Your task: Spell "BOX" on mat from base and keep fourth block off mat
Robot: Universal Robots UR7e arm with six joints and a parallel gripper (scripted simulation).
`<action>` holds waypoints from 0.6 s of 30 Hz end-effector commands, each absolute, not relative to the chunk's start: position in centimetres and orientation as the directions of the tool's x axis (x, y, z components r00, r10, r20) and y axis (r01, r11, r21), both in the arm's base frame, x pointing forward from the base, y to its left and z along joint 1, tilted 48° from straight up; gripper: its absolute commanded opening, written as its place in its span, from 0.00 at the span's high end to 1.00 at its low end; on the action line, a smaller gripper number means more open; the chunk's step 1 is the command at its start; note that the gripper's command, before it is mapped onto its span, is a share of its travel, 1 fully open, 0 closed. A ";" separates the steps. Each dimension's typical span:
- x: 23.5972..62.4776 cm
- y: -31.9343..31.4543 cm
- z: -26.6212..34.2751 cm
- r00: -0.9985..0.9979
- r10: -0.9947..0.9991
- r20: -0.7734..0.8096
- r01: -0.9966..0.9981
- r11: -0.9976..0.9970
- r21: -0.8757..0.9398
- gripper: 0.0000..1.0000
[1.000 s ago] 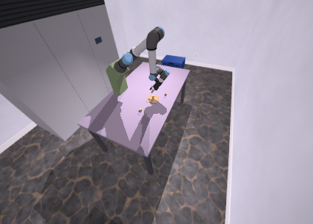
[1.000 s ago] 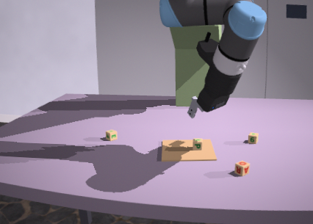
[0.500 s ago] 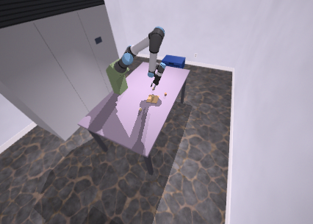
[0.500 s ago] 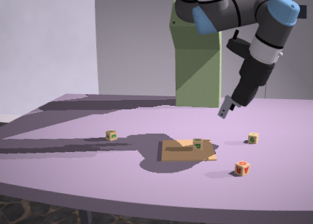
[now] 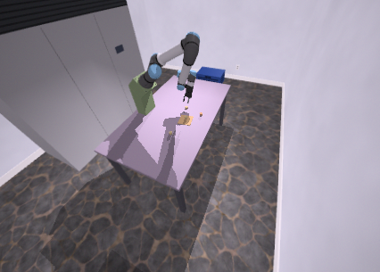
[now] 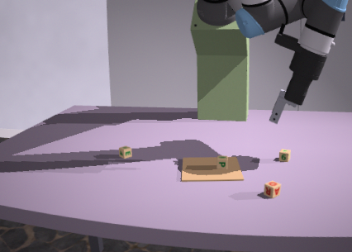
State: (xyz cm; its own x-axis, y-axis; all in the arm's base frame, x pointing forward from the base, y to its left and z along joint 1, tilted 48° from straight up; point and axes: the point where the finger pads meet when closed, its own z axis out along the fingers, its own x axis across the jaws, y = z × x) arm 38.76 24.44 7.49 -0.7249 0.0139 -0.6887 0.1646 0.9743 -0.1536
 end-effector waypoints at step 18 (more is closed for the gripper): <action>35.5 26.9 7.9 -0.659 -0.136 -0.740 0.039 0.976 -0.214 0.00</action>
